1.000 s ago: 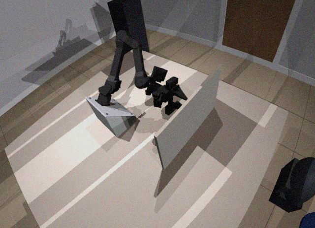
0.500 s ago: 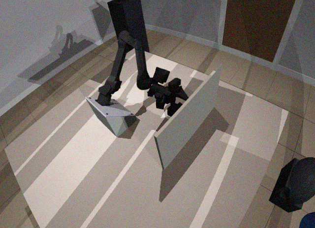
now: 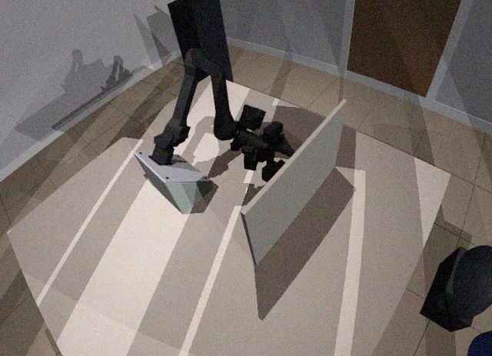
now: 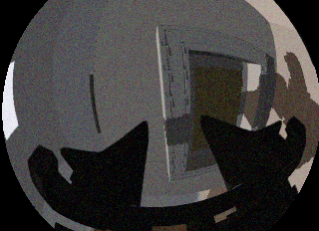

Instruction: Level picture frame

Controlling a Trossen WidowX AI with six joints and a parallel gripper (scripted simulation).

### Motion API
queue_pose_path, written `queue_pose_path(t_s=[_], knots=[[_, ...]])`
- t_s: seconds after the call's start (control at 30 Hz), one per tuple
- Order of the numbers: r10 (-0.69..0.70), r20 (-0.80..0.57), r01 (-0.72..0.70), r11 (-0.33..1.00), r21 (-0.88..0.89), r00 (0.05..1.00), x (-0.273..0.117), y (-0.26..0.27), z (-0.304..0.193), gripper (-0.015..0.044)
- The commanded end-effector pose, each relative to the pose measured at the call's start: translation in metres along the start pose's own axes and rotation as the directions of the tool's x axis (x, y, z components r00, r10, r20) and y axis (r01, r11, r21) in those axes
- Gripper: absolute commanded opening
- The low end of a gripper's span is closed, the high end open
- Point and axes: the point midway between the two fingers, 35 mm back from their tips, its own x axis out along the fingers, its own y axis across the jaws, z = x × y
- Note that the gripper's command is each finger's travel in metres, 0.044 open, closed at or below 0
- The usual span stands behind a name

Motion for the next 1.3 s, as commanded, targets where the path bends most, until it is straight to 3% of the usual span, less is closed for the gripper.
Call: queue_pose_path(t_s=[0.0,0.43,1.27], knots=[[0.000,-0.005,0.000,1.000,0.005,1.000,0.0002,0.0002,-0.0008,0.0260],[0.000,-0.005,0.000,1.000,0.005,1.000,0.0004,0.0002,-0.0014,0.0260],[0.000,-0.005,0.000,1.000,0.005,1.000,0.0004,0.0002,-0.0014,0.0093]])
